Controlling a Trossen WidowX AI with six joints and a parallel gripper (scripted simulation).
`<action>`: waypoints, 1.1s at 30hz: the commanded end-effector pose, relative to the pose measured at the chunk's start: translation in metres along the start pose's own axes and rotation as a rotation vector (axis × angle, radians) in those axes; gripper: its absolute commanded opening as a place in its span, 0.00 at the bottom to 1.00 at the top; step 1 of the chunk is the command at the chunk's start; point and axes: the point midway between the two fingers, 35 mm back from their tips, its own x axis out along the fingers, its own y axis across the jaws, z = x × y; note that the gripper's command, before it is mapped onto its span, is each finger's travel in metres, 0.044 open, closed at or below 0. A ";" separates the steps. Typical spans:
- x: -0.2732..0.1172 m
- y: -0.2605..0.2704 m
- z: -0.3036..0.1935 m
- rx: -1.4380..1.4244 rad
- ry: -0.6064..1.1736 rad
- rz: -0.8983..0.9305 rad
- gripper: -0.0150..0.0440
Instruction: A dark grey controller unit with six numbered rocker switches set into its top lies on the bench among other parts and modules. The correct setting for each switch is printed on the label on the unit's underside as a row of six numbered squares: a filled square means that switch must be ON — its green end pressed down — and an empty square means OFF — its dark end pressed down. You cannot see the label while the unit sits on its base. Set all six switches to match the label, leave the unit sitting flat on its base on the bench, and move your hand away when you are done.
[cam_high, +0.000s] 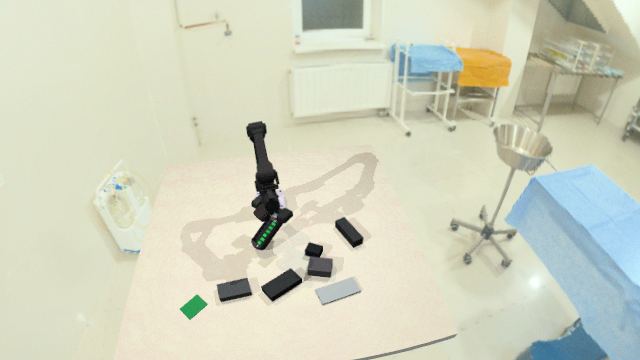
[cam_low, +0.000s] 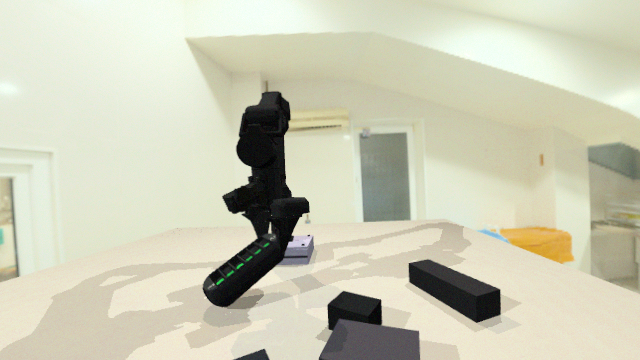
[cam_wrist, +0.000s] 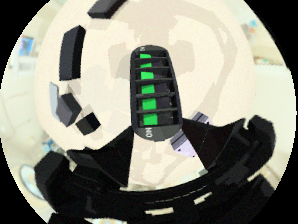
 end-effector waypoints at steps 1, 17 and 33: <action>0.005 -0.005 0.002 0.017 -0.017 -0.017 0.83; 0.016 -0.005 -0.005 0.017 -0.016 -0.017 0.83; 0.027 -0.005 -0.011 0.017 -0.015 -0.017 0.83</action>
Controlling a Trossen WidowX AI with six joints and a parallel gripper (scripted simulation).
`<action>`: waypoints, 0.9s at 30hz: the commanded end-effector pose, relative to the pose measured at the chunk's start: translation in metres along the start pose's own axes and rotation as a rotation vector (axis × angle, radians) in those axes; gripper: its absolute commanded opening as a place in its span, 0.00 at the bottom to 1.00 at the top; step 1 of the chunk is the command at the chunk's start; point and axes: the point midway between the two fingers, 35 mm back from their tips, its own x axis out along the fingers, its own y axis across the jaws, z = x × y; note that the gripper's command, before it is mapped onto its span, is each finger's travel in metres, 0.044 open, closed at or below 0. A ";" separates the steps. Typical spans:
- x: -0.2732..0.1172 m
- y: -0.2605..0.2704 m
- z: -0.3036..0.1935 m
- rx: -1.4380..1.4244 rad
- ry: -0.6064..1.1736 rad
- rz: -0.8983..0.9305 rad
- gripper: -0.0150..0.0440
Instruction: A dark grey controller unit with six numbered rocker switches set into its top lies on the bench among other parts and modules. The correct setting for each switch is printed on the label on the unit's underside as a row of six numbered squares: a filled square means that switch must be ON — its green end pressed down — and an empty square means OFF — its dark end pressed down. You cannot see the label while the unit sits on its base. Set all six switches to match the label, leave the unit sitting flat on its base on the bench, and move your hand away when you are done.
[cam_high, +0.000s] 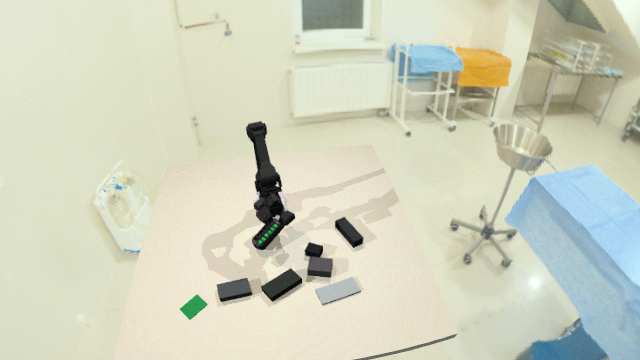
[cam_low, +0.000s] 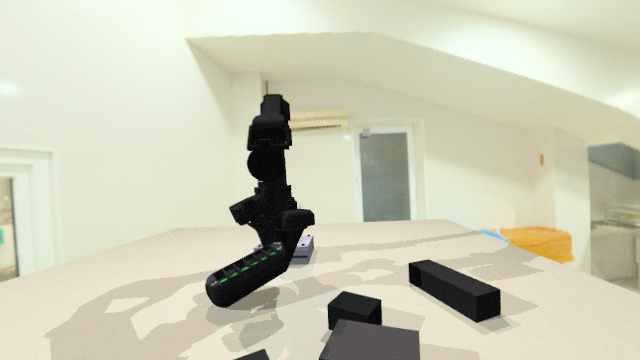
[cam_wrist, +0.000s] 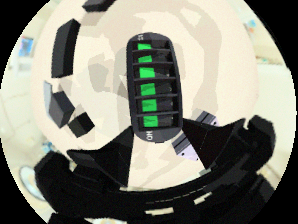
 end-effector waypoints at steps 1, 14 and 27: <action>0.005 -0.003 0.000 0.013 -0.009 -0.013 0.83; 0.014 -0.003 -0.003 0.013 -0.009 -0.013 0.83; 0.024 -0.004 -0.006 0.013 -0.009 -0.013 0.83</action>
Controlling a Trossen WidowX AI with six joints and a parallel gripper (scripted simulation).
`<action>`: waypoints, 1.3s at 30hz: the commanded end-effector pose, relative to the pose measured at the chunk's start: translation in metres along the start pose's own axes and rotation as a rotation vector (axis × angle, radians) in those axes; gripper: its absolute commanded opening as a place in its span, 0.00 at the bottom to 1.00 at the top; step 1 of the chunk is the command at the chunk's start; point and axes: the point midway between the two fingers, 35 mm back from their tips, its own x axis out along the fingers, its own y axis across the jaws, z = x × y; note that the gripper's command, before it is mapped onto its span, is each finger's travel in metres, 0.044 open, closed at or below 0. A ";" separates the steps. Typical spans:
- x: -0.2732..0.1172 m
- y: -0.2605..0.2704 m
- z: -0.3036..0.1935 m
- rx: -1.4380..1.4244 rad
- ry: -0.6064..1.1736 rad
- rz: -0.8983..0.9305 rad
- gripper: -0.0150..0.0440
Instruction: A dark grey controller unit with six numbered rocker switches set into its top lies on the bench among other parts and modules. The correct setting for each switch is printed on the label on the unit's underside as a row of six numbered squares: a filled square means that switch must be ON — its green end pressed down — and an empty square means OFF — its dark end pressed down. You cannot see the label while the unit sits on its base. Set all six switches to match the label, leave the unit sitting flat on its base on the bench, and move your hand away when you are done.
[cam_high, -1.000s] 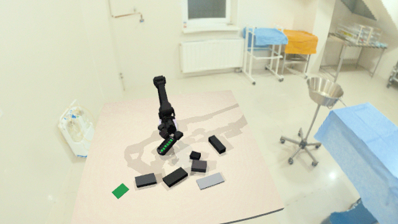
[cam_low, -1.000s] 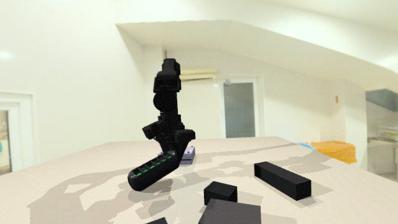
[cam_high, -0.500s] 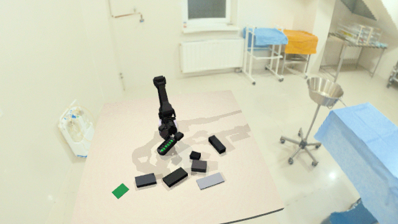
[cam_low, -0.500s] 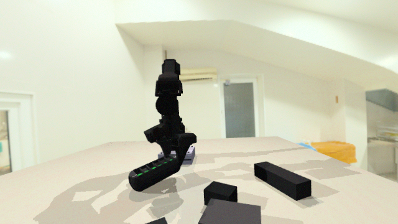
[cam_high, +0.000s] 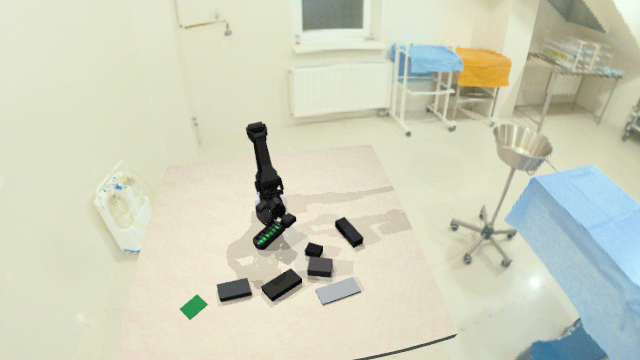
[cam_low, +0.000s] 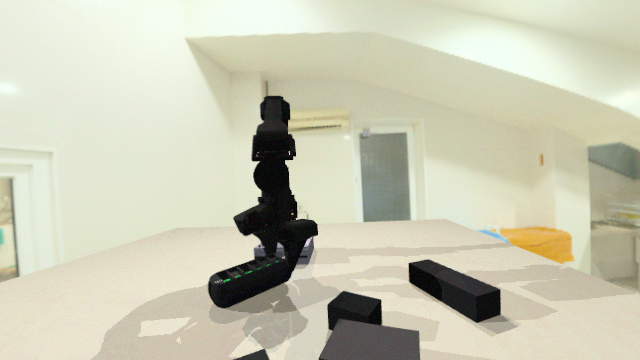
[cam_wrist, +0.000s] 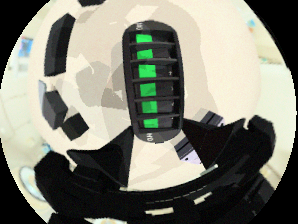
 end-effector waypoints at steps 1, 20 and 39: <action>0.005 -0.003 0.000 0.010 -0.007 -0.011 0.83; 0.009 -0.001 -0.002 0.001 0.000 -0.001 0.96; -0.032 -0.001 0.059 0.001 -0.007 -0.001 1.00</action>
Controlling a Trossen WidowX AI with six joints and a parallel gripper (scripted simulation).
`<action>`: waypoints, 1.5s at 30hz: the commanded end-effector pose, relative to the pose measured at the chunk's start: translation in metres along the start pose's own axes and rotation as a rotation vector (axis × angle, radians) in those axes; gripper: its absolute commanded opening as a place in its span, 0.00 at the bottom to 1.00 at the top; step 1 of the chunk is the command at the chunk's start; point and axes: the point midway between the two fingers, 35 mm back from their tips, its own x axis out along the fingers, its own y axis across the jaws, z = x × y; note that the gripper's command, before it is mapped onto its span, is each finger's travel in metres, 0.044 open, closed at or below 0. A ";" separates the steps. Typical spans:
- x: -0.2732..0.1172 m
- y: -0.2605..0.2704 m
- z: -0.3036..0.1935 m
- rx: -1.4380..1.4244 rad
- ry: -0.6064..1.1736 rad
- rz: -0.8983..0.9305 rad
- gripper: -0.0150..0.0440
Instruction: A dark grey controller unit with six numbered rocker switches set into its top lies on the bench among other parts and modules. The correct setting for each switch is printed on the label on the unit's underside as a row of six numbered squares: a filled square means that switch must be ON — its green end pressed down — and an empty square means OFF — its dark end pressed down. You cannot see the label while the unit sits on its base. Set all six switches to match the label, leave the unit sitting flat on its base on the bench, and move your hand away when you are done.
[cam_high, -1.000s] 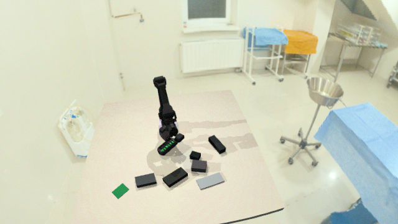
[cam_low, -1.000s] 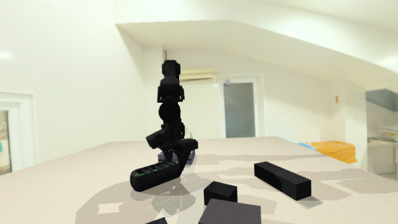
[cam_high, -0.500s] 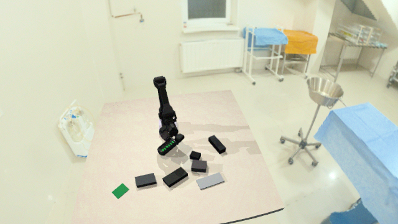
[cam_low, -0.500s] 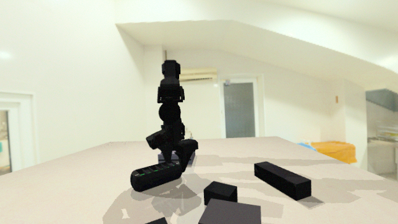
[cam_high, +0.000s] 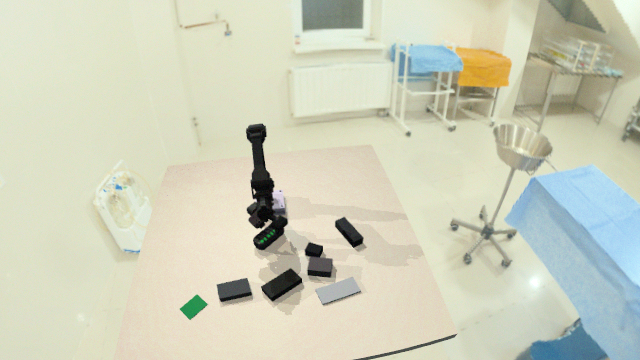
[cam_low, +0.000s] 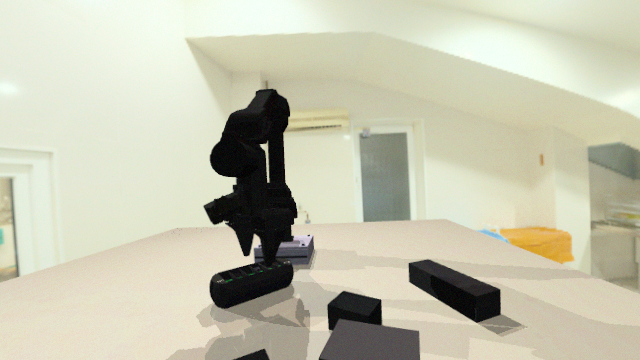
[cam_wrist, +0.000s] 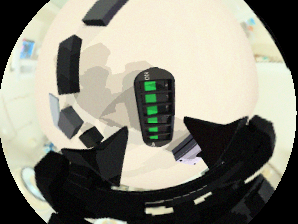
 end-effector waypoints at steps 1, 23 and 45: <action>-0.005 -0.002 0.007 -0.012 0.007 -0.010 1.00; -0.053 -0.001 0.006 -0.006 0.010 -0.008 1.00; -0.054 -0.001 0.006 -0.006 0.010 -0.008 0.25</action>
